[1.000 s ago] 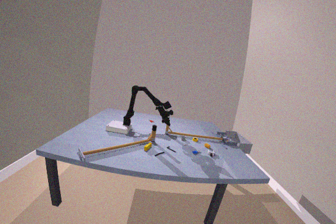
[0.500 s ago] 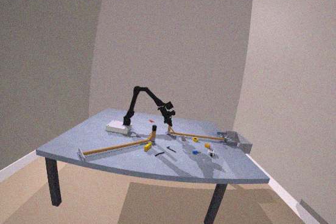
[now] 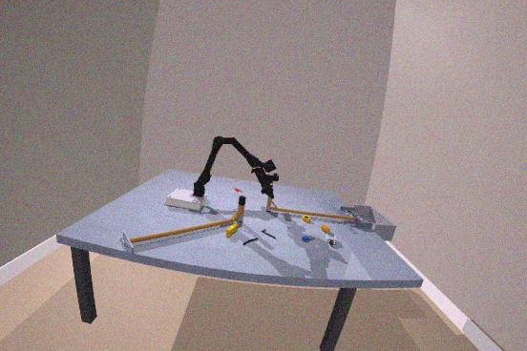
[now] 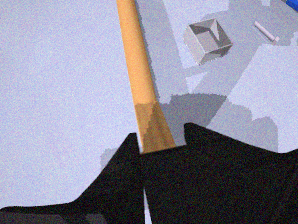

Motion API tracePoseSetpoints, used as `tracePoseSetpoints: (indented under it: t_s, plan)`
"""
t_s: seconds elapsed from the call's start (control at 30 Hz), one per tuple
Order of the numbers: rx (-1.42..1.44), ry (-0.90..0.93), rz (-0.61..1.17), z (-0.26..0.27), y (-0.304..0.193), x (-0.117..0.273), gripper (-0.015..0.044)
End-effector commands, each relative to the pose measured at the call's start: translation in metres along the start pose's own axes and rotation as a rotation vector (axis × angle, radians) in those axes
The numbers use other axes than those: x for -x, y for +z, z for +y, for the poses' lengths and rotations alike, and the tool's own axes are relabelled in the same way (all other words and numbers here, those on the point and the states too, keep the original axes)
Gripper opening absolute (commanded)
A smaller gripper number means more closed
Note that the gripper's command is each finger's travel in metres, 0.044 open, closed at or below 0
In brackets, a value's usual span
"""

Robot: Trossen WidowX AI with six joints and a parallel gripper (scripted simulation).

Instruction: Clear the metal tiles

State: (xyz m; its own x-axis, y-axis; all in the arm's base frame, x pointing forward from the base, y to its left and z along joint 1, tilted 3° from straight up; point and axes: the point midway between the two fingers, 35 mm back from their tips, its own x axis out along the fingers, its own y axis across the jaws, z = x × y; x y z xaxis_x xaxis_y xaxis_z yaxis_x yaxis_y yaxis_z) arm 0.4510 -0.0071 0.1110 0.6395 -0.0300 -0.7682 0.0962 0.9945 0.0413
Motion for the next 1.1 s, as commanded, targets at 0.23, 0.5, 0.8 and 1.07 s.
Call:
tracePoseSetpoints:
  t_s: [0.23, 0.5, 0.8, 1.07]
  plan:
    - [0.003, 0.001, -0.023, 0.003, 0.023, -0.007, 0.0000]
    - [0.003, 0.002, -0.024, 0.005, 0.033, -0.013, 0.0000]
    - [0.003, 0.002, -0.025, 0.007, 0.044, -0.021, 0.0000]
    - [0.003, 0.002, -0.026, 0.009, 0.052, -0.028, 0.0000]
